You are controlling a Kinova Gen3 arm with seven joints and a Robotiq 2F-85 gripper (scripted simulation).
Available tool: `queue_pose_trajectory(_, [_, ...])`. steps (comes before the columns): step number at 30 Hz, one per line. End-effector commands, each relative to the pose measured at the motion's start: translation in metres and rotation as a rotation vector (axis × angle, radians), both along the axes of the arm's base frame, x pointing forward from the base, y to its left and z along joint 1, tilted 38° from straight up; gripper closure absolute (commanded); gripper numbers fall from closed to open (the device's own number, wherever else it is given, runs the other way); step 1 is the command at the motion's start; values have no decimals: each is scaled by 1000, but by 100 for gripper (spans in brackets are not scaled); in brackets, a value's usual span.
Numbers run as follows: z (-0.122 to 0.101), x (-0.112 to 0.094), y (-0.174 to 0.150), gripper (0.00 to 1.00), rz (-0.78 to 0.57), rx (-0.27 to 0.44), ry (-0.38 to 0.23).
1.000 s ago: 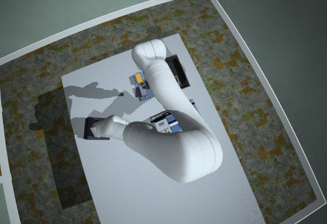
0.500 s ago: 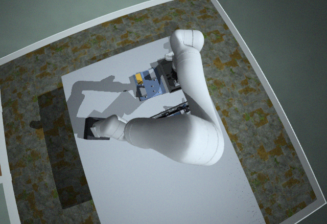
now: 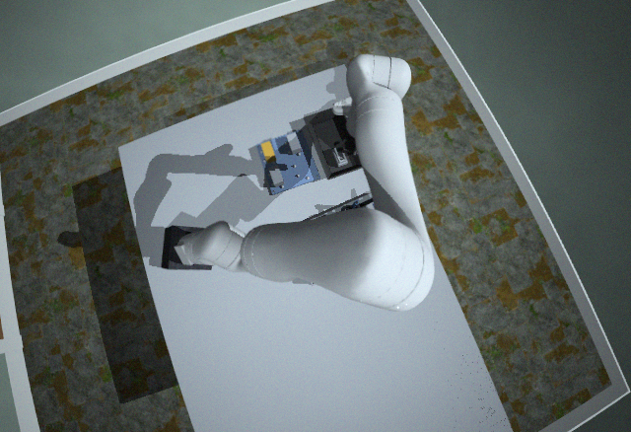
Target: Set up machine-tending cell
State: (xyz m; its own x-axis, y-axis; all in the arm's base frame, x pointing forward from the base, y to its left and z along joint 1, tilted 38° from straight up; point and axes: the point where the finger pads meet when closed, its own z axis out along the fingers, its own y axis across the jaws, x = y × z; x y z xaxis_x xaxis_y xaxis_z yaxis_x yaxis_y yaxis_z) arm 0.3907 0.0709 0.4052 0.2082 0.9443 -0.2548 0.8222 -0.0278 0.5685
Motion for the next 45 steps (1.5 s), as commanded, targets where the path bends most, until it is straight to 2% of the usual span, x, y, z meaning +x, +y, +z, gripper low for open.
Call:
queue_pose_trajectory(1, [0,0,0,100,0,1,0])
queue_pose_trajectory(14, [-9,6,-3,100,0,2,3])
queue_pose_trajectory(45, [-46,32,-17,100,0,2,3])
